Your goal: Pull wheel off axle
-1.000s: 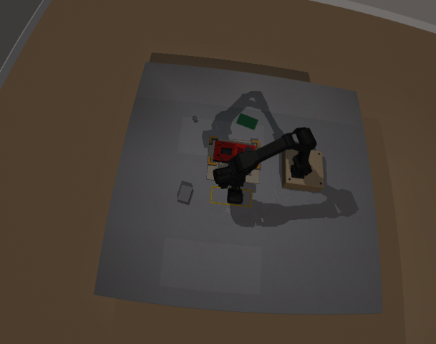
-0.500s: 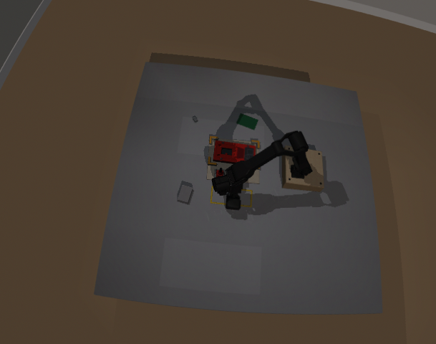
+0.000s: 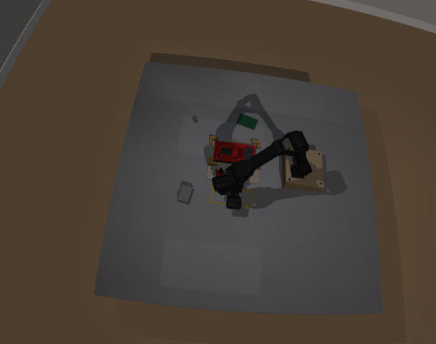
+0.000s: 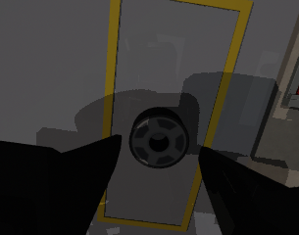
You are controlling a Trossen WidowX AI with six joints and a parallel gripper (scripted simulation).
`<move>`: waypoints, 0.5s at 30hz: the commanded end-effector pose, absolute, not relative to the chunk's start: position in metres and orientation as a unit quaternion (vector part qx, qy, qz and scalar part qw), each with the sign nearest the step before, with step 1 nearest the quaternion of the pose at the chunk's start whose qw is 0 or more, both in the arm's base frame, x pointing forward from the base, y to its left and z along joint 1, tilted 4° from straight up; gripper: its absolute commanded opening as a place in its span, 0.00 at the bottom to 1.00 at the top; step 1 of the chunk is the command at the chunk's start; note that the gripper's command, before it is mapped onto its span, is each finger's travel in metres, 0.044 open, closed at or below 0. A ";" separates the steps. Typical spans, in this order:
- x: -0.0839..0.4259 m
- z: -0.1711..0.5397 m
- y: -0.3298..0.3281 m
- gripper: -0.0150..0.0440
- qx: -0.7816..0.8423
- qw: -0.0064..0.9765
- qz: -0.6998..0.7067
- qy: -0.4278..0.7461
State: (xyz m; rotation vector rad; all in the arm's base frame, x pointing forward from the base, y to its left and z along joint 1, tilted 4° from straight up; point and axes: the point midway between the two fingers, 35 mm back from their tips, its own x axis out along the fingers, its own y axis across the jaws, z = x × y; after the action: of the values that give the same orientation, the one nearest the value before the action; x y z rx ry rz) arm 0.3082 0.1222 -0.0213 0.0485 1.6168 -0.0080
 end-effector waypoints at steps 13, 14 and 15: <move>0.282 0.051 0.108 1.00 0.025 0.695 -0.003 0.719; 0.275 0.056 0.105 1.00 0.025 0.695 -0.003 0.719; 0.267 0.061 0.102 1.00 0.025 0.694 -0.003 0.719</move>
State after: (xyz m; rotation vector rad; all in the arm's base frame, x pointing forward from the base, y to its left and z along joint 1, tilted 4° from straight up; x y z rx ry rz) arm 0.2876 0.1105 0.0432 0.0566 1.6135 -0.0137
